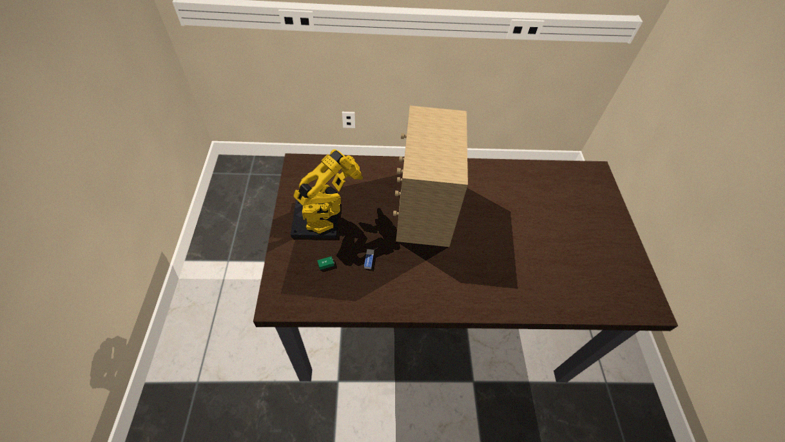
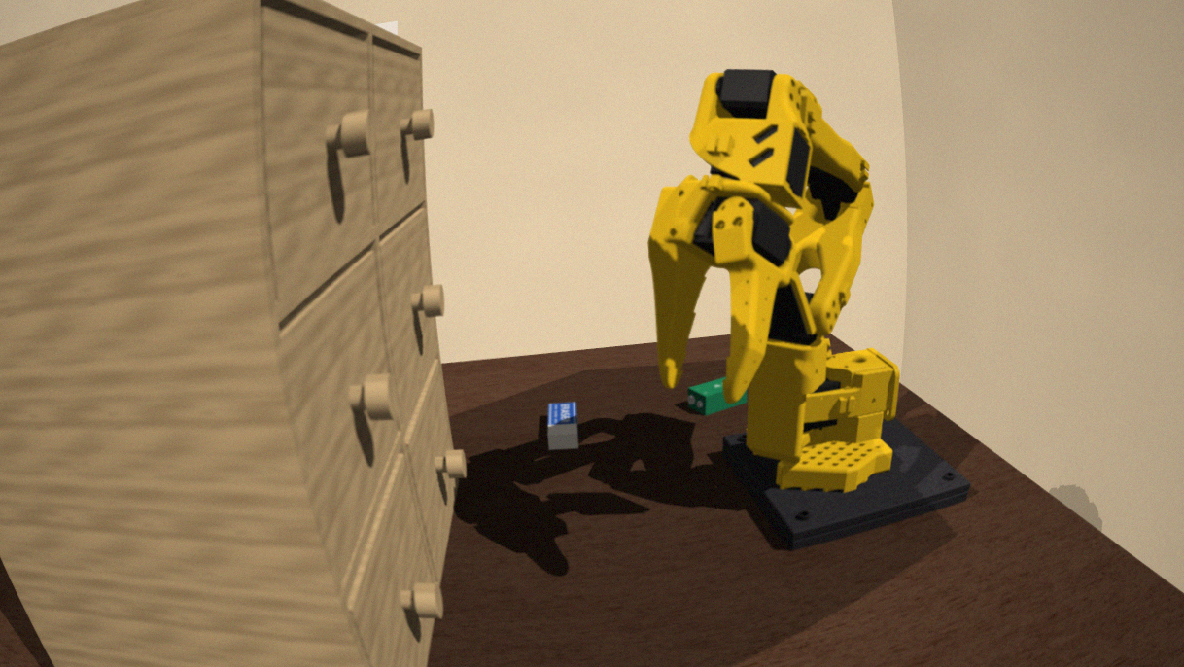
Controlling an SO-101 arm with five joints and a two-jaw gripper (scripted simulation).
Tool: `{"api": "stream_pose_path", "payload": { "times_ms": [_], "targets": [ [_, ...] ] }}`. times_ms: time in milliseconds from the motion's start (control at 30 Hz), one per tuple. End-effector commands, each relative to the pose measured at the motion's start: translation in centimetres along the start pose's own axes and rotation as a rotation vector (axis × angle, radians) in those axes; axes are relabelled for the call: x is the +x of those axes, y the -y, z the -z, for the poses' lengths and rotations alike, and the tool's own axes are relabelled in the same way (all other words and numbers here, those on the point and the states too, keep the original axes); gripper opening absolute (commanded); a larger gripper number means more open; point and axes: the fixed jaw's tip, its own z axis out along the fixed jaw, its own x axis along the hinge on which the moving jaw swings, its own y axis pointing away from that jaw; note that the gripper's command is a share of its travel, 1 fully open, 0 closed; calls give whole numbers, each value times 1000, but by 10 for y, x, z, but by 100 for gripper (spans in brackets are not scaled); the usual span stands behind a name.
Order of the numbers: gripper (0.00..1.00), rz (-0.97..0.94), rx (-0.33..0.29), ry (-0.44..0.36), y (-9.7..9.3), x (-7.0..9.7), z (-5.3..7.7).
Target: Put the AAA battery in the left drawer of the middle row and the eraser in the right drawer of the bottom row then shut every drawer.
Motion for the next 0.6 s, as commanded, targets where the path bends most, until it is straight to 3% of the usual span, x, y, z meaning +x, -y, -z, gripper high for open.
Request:
{"api": "stream_pose_path", "payload": {
  "times_ms": [0, 567],
  "targets": [
    [21, 100, 8, -6, 2, 1, 2],
    [21, 123, 9, -7, 2, 1, 2]
  ]
}}
